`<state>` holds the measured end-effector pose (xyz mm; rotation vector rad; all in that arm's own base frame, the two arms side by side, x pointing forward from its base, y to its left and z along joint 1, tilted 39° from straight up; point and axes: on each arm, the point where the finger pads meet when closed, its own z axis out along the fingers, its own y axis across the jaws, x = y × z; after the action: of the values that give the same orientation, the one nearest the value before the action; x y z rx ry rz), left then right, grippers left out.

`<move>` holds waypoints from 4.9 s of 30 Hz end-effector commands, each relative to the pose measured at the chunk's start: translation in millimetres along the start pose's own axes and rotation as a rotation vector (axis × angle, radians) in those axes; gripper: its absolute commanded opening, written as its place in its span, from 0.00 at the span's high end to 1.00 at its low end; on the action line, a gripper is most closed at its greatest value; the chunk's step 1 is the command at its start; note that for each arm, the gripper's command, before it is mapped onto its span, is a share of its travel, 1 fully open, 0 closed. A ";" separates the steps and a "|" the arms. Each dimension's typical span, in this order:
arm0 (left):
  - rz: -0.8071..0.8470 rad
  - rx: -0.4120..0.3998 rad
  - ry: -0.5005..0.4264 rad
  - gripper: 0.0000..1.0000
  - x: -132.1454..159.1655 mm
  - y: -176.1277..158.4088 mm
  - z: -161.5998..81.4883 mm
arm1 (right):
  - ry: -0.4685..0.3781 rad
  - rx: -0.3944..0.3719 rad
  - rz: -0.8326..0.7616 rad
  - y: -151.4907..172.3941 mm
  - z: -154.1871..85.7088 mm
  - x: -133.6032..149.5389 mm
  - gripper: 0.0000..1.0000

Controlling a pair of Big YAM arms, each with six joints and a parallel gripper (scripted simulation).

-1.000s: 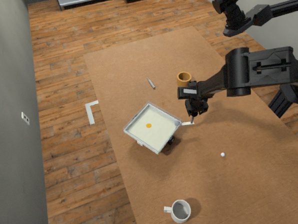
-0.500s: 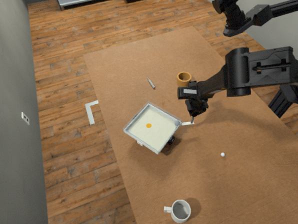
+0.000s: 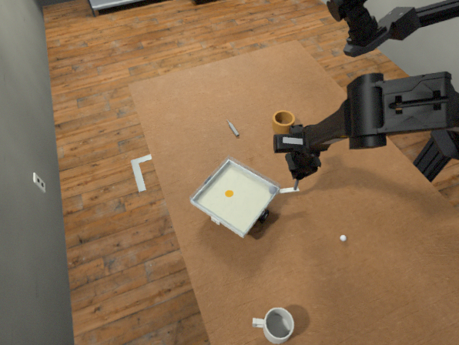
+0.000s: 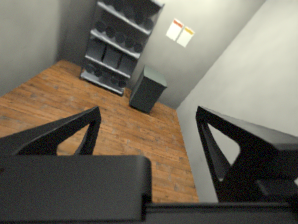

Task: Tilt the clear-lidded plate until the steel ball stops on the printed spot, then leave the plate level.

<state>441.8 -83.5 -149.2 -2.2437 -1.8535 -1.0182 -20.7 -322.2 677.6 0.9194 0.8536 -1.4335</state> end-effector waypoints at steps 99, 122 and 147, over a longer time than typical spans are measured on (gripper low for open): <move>0.001 -0.020 -0.011 1.00 -16.4 12.5 -16.4 | -0.039 0.007 -0.013 -3.2 3.8 -22.0 0.00; 0.002 -0.018 -0.012 1.00 -18.9 11.3 -15.4 | -0.039 0.007 -0.013 -3.2 3.8 -22.0 0.00; -0.009 -0.034 -0.015 1.00 -14.8 19.9 -22.6 | -0.039 0.007 -0.013 -3.2 3.8 -22.0 0.00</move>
<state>441.3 -86.6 -144.6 -2.2258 -1.8568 -1.0169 -20.7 -322.2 677.6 0.9194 0.8536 -1.4335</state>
